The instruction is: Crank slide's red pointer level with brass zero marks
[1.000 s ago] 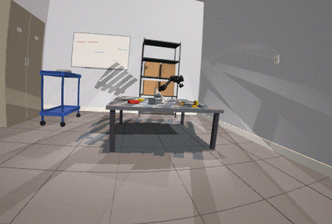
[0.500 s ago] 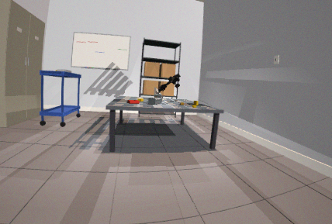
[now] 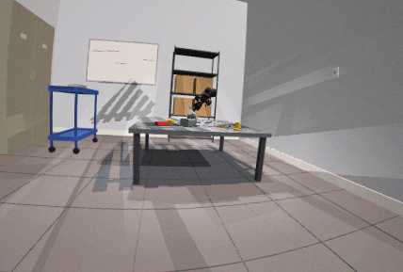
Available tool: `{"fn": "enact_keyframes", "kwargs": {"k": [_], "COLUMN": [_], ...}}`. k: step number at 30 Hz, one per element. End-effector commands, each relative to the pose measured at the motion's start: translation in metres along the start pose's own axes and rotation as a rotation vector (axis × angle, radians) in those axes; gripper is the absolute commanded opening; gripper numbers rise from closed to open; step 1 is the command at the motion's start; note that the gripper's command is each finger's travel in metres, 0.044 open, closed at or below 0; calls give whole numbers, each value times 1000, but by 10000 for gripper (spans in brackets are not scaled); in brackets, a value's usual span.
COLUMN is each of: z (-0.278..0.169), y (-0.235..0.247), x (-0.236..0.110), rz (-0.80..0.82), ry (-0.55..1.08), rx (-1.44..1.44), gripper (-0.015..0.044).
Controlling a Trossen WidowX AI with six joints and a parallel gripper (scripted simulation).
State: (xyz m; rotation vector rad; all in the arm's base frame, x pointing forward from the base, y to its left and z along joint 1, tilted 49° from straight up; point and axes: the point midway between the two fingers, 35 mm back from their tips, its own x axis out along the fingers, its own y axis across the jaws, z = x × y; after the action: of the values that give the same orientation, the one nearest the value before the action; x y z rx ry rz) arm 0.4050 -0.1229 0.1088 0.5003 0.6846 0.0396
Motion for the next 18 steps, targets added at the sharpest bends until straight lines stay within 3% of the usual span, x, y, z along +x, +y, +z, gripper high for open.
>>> {"fn": "enact_keyframes", "kwargs": {"k": [1,18], "z": [-10,-62], "y": [-19,-108], "x": [9,30], "rz": [22,143], "ry": [50,199], "rx": [87,531], "gripper": [440,440]}}
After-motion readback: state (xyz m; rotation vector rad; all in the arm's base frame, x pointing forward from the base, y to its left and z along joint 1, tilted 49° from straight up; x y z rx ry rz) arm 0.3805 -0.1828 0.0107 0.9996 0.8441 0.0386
